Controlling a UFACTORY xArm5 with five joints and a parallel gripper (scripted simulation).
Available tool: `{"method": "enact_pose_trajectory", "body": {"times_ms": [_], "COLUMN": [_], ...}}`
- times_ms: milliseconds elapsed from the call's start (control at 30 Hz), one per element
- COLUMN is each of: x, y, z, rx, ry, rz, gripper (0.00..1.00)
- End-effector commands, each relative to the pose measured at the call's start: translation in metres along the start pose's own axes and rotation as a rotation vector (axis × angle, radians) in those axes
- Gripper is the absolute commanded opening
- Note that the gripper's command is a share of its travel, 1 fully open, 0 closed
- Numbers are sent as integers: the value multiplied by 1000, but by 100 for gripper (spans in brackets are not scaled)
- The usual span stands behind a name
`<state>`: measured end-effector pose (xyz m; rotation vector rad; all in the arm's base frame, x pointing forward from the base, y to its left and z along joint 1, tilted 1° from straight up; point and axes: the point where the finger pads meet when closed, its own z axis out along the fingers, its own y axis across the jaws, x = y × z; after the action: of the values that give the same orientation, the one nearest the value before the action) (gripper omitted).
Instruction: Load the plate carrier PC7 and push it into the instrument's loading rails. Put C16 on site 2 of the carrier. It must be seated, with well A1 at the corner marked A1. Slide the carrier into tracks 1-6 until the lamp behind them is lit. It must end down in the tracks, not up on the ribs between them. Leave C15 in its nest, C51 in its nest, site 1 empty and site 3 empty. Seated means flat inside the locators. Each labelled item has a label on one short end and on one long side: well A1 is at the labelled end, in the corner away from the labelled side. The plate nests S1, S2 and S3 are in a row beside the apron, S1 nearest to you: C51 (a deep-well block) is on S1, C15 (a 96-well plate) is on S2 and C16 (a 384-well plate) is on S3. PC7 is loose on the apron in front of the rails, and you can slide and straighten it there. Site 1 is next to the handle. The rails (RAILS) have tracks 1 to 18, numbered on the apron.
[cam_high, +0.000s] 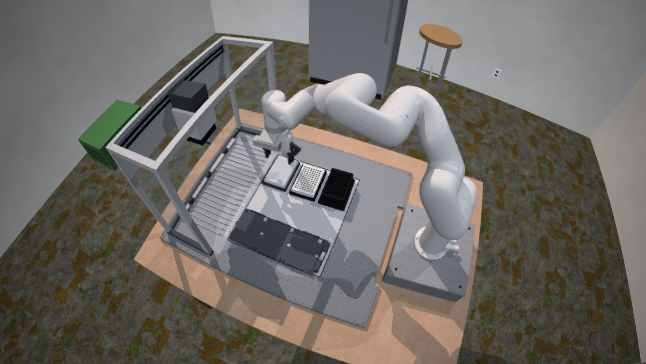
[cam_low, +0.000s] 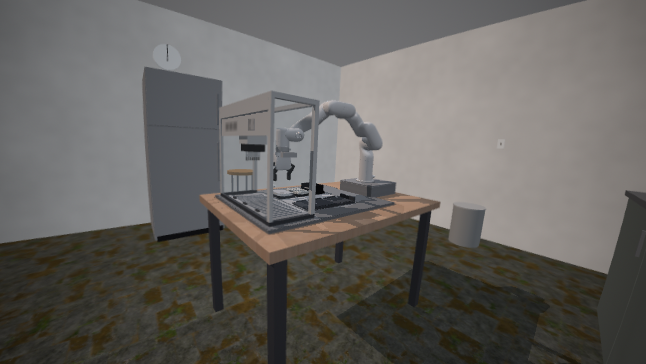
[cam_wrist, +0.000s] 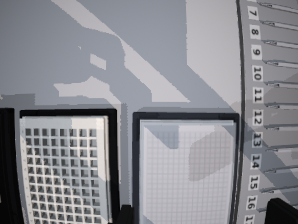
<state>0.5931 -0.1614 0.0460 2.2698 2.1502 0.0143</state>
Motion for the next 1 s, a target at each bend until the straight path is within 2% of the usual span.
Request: {"method": "enact_pose_trajectory", "body": {"times_ms": [0, 967], "x": [0, 0], "y": [1, 1], "z": [5, 47], "rx": [-4, -4], "ry": [-1, -1], "rz": [0, 0], "gripper": [100, 100]}}
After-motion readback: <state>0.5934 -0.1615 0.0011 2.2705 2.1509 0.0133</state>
